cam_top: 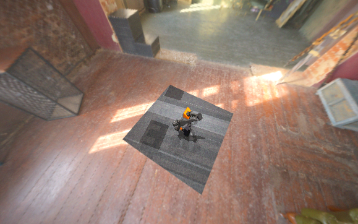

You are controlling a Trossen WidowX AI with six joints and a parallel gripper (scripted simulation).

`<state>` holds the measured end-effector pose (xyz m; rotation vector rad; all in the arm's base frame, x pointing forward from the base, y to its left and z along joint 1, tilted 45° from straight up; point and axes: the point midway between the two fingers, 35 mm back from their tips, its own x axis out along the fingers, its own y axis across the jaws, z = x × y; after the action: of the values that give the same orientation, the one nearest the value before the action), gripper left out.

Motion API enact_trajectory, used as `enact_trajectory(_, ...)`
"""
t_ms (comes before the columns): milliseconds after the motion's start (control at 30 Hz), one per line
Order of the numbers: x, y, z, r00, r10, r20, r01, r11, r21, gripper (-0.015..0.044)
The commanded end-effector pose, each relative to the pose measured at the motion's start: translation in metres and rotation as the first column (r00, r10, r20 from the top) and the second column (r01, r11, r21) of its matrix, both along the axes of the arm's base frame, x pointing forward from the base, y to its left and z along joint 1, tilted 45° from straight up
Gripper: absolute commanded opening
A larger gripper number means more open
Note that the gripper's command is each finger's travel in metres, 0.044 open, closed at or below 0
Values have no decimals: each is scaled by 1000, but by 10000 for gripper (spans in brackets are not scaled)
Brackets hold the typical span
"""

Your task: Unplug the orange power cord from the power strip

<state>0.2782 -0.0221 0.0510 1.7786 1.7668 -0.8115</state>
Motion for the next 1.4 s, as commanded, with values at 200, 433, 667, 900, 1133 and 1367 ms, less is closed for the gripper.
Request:
enact_trajectory(200,0,9,7,1000,-4,-3,4,1000,4,160)
enact_trajectory(433,0,15,1,1000,-4,-3,4,1000,5,160)
enact_trajectory(667,0,15,1,1000,1,0,-1,1000,2,81)
enact_trajectory(900,0,15,1,1000,1,0,-1,1000,2,15)
enact_trajectory(1133,0,12,-2,1000,1,-1,-1,1000,1,0)
enact_trajectory(1367,1,3,-10,1000,-1,-1,1,1000,-1,0)
